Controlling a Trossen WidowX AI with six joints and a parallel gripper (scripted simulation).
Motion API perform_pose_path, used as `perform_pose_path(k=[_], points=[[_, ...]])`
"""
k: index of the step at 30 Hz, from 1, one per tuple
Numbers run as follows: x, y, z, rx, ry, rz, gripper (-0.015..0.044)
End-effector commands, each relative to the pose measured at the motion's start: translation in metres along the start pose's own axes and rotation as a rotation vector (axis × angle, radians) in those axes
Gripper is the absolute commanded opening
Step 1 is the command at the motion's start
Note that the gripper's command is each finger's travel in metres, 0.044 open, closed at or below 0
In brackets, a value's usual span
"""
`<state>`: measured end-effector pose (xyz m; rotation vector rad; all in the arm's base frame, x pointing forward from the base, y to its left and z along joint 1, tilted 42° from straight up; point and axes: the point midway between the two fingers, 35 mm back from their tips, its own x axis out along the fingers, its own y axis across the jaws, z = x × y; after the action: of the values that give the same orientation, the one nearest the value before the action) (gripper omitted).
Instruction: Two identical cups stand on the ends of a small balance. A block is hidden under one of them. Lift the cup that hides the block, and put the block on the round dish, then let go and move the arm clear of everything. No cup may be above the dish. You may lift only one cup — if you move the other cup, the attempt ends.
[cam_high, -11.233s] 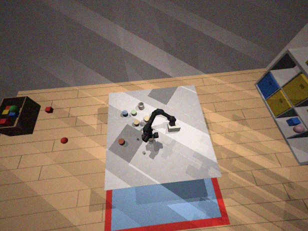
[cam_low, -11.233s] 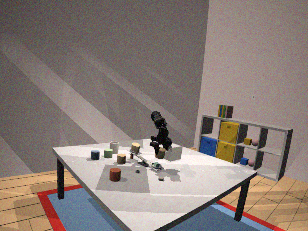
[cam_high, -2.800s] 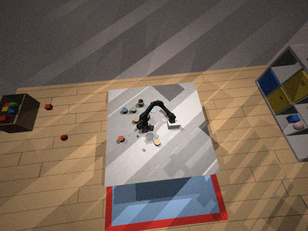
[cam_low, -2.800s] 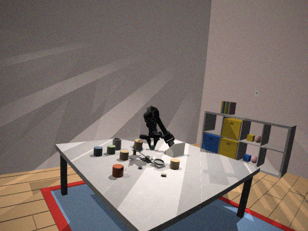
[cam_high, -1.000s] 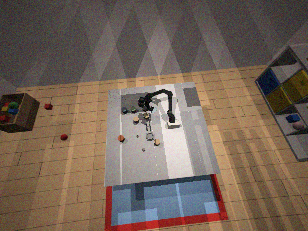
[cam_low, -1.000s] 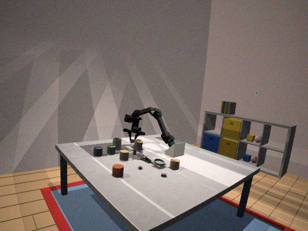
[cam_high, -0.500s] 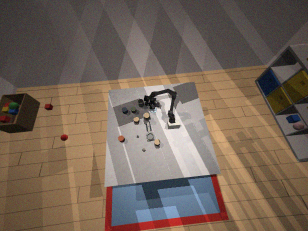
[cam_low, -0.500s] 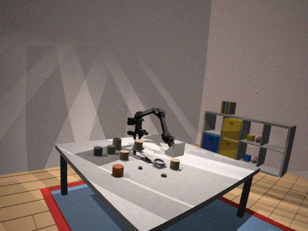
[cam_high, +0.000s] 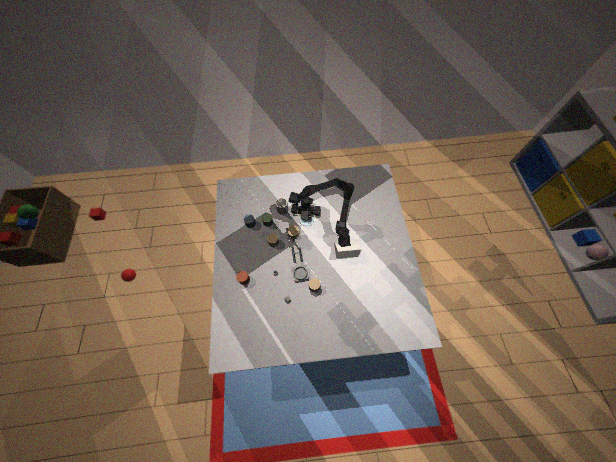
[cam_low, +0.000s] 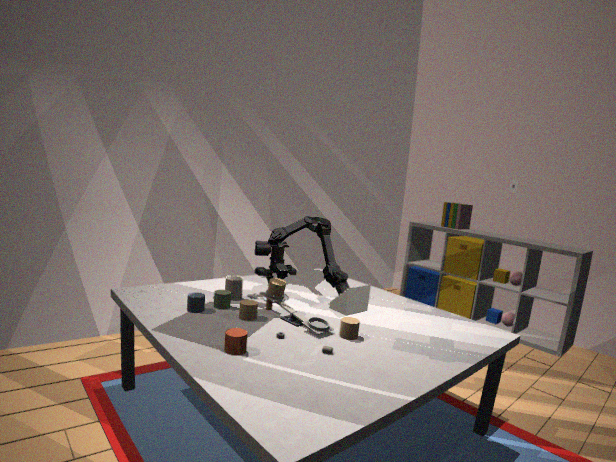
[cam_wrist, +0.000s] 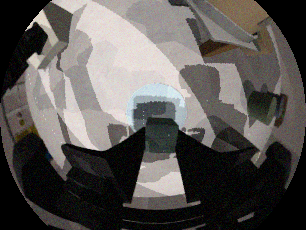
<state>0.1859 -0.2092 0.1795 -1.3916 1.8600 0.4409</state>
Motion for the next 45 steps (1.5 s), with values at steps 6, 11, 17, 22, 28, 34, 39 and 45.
perform_pose_path(k=[6,11,17,22,28,34,39,45], points=[[0.019,0.003,0.001,-0.007,-0.003,0.005,0.0000],[0.023,0.003,0.001,-0.007,-0.003,0.005,0.0000],[0.032,0.003,0.001,-0.007,-0.002,0.005,0.0000],[0.039,0.003,0.001,-0.007,-0.002,0.005,0.0000],[0.034,0.002,0.000,-0.002,0.003,0.003,0.0131],[0.034,0.002,0.000,-0.002,0.003,0.003,0.0289],[0.031,0.001,0.000,-0.002,0.002,0.003,0.0420],[-0.022,0.002,0.001,-0.007,-0.005,0.006,0.0440]])
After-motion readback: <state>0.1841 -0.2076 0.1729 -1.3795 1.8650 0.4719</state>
